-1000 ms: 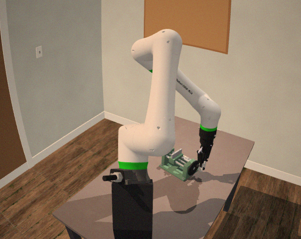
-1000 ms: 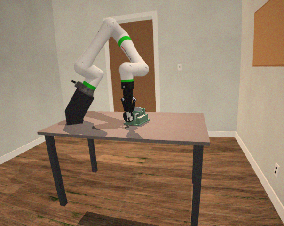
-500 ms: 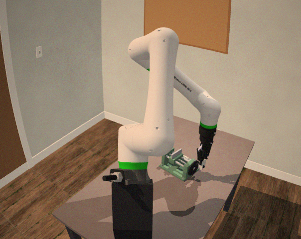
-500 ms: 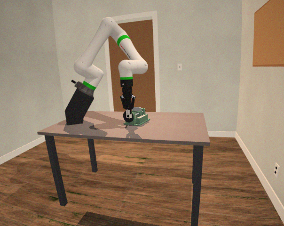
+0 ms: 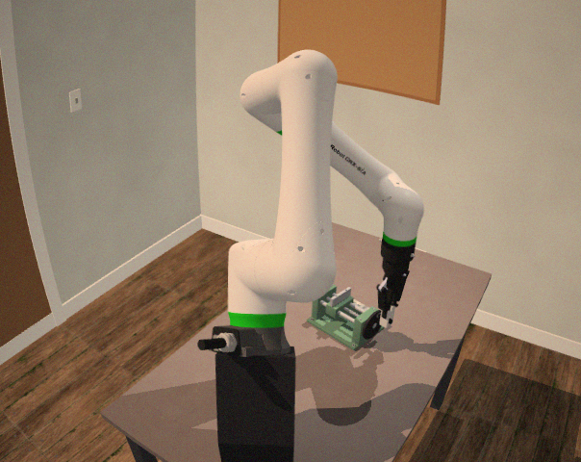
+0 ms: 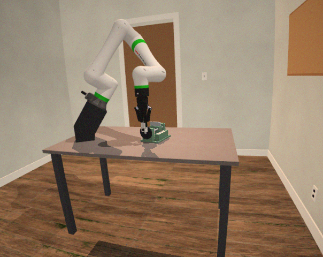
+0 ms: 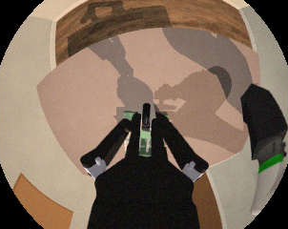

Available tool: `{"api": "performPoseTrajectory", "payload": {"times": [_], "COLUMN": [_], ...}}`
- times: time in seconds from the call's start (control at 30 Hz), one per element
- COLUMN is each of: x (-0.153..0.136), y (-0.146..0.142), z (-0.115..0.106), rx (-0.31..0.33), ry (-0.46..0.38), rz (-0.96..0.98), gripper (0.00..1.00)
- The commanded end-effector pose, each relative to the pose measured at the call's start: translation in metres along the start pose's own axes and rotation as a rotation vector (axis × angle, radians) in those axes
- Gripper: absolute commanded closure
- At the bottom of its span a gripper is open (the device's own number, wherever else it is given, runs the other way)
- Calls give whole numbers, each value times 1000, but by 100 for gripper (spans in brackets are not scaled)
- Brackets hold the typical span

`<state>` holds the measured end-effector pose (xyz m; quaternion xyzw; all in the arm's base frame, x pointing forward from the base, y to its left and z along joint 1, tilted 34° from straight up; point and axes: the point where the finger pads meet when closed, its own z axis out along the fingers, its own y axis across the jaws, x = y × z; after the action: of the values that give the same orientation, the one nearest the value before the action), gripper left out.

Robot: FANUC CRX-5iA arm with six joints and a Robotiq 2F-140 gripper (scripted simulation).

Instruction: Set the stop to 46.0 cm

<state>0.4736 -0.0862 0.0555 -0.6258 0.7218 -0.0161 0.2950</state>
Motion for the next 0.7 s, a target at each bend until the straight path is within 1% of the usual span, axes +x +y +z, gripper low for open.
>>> {"api": "performPoseTrajectory", "payload": {"times": [0.0,0.3,0.67], "x": [0,0,0], "y": [3,20,39], "z": [-1,-2,9], "rx": [0,0,0], "ry": [0,0,0], "rz": [0,0,0], "gripper": [96,96,96]}}
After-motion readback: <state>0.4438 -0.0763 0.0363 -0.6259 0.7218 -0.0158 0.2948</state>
